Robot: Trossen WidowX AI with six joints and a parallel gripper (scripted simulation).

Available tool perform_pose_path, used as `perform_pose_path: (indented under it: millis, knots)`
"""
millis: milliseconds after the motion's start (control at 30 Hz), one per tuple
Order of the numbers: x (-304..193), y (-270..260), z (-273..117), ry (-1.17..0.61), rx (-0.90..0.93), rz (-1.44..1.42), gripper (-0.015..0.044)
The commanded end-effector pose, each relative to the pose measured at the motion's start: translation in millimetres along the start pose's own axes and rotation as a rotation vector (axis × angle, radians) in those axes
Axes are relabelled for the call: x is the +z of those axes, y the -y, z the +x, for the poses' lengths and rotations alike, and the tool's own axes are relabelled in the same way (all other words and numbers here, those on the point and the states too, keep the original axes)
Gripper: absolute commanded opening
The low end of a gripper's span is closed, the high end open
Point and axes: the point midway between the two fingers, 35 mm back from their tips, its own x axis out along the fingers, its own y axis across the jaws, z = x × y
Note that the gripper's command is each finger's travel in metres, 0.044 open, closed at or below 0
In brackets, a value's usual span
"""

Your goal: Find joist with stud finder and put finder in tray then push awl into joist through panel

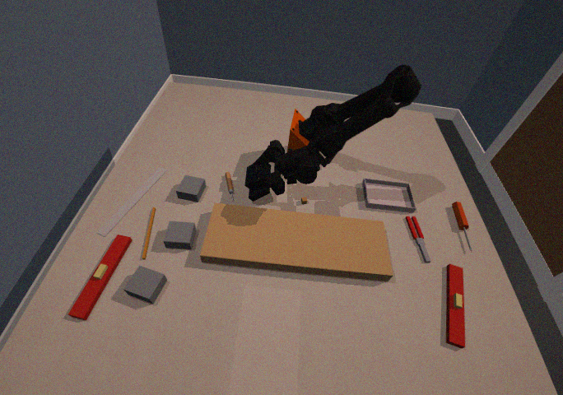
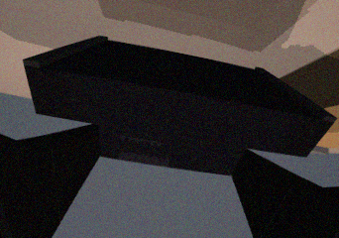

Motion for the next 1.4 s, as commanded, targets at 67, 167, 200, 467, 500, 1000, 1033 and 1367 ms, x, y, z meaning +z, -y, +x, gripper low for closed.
perform_pose_path:
  millis: [67,167,200,467,500,1000,1033,1367]
  knots:
    - [-1,-1,0,-0.046,0.001,0.01,0.0]
    - [-1,-1,0,-0.062,0.0,0.011,0.0]
    - [-1,-1,0,-0.068,-0.001,0.011,0.0]
    - [-12,2,-5,-0.095,-0.018,0.006,0.0]
    - [-17,2,-7,-0.11,-0.022,0.007,0.0]
    - [-13,4,-4,-0.115,-0.024,0.009,0.0]
    - [-12,4,-4,-0.114,-0.024,0.009,0.0]
    - [0,4,1,-0.106,-0.023,0.01,0.0]
